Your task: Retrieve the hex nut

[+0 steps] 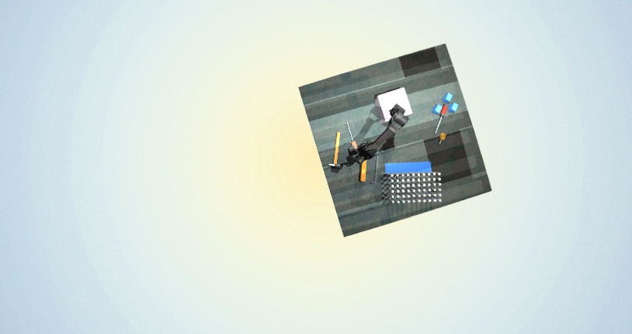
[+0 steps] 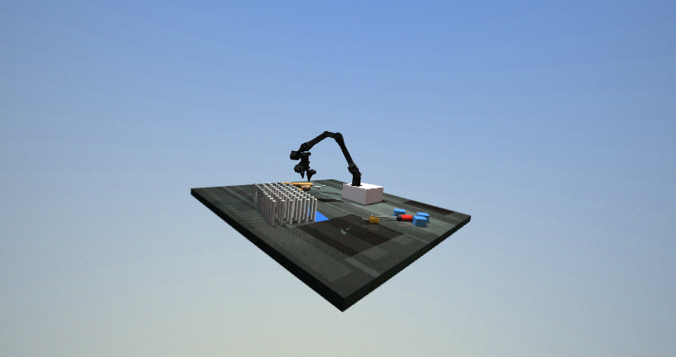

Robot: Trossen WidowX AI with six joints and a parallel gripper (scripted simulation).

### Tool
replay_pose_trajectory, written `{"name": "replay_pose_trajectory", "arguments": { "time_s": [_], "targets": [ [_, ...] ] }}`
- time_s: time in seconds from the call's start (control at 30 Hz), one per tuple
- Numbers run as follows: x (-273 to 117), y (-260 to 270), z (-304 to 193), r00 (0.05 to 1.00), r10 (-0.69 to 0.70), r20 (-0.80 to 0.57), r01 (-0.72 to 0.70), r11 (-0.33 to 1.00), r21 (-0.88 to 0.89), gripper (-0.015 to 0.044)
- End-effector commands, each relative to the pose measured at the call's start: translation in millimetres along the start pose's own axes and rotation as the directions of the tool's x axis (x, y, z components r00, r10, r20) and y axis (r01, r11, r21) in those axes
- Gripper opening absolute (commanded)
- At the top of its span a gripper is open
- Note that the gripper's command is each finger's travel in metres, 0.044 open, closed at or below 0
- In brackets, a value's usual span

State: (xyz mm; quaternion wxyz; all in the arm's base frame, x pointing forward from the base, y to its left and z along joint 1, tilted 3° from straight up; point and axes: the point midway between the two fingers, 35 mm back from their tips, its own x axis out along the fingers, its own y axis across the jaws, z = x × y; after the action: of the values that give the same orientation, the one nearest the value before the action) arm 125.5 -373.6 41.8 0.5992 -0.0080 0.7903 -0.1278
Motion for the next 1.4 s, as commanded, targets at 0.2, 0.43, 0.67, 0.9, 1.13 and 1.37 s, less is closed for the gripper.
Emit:
{"name": "replay_pose_trajectory", "arguments": {
  "time_s": [0.2,0.43,0.67,0.9,1.13,1.37],
  "targets": [
    [-0.4,-0.6,-0.1,1.000,-0.007,-0.003,0.007,1.000,0.005,0.0280],
    [3.5,-0.3,1.2,1.000,-0.007,-0.003,0.007,1.000,0.005,0.0280],
    [14.5,0.6,4.8,1.000,-0.006,-0.003,0.007,1.000,0.005,0.0280],
    [25.5,1.7,8.1,1.000,-0.006,-0.003,0.006,1.000,0.005,0.0280],
    [36.4,3.4,11.2,1.000,-0.006,-0.003,0.006,1.000,0.005,0.0280],
    [47.3,5.4,13.9,1.000,-0.006,-0.003,0.006,1.000,0.005,0.0280]
  ]
}}
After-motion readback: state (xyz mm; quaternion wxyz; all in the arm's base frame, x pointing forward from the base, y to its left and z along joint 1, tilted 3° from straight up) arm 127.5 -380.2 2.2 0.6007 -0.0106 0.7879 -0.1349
